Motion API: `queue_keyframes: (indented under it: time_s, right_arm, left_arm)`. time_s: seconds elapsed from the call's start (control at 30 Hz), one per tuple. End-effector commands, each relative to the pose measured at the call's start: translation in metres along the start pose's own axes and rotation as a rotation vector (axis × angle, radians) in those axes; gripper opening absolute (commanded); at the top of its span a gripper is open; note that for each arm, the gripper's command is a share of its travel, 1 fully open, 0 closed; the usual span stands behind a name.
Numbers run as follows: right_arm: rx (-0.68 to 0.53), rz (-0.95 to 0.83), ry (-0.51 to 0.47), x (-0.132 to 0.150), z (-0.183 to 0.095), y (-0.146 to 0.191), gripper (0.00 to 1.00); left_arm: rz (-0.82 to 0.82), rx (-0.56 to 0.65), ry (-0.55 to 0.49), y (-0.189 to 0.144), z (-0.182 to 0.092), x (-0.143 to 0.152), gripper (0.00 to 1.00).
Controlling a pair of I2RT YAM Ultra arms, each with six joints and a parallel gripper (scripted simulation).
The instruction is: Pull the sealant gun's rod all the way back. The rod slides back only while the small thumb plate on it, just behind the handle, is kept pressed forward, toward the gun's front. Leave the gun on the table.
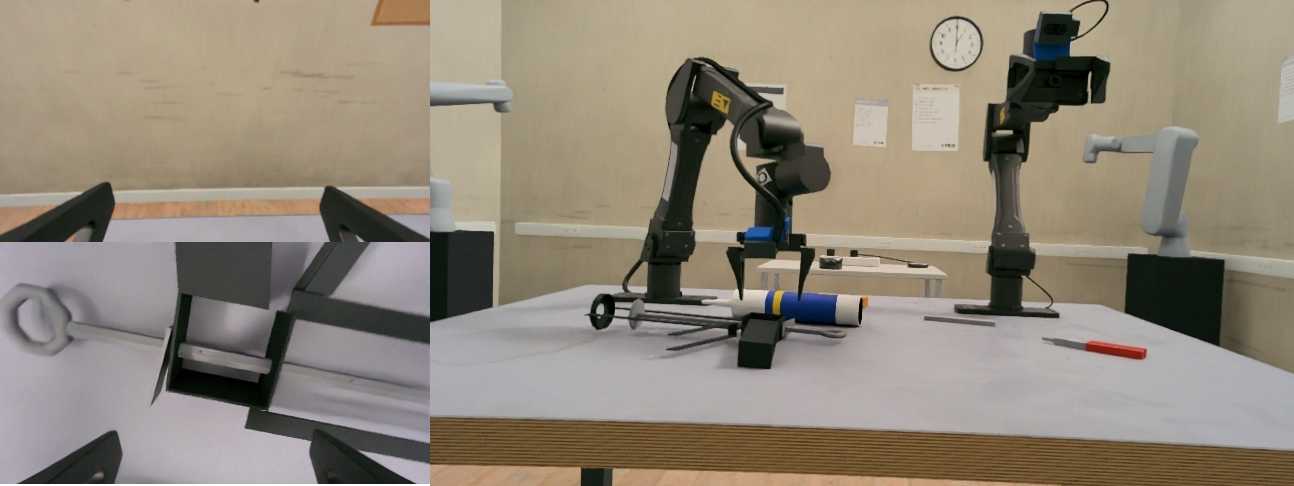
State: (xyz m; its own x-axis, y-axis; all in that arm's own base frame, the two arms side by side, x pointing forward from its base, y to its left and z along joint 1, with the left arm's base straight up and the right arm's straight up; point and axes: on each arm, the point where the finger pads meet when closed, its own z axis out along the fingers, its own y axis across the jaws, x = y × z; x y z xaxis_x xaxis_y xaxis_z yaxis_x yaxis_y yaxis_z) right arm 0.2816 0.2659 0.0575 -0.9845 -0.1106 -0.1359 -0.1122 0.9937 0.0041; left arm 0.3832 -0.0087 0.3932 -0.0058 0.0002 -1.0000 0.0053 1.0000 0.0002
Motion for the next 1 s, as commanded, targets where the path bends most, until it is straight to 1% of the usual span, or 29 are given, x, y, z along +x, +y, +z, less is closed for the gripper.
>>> queue_keyframes:
  time_s: [0.0, 0.2, 0.23, 0.47, 0.53, 0.83, 0.9, 0.97]
  right_arm:
    - [0.055, 0.172, 0.000, -0.007, -0.008, 0.002, 0.88]
    - [0.056, 0.181, -0.003, -0.012, 0.003, 0.010, 0.88]
    - [0.079, 0.173, 0.021, -0.004, 0.007, 0.004, 0.88]
    - [0.049, 0.183, 0.003, -0.011, 0.015, 0.007, 0.88]
    - [0.062, 0.181, 0.016, -0.007, 0.023, 0.005, 0.88]
    - [0.064, 0.187, 0.017, -0.009, 0.035, 0.001, 0.88]
    - [0.050, 0.188, 0.002, -0.014, 0.029, 0.003, 0.88]
    - [0.053, 0.188, 0.005, -0.012, 0.029, 0.002, 0.71]
  left_arm:
    - [-0.001, -0.008, -0.011, -0.003, 0.004, 0.001, 1.00]
    - [-0.001, -0.008, -0.011, -0.007, 0.005, 0.006, 1.00]
    - [-0.001, -0.008, -0.011, -0.009, 0.005, 0.007, 1.00]
    - [-0.001, -0.008, -0.012, -0.014, 0.006, 0.014, 1.00]
    - [-0.001, -0.008, -0.012, -0.016, 0.006, 0.016, 1.00]
    - [-0.001, -0.008, -0.012, -0.022, 0.007, 0.023, 1.00]
    - [-0.001, -0.008, -0.012, -0.023, 0.007, 0.025, 1.00]
    - [-0.001, -0.008, -0.012, -0.025, 0.007, 0.027, 1.00]
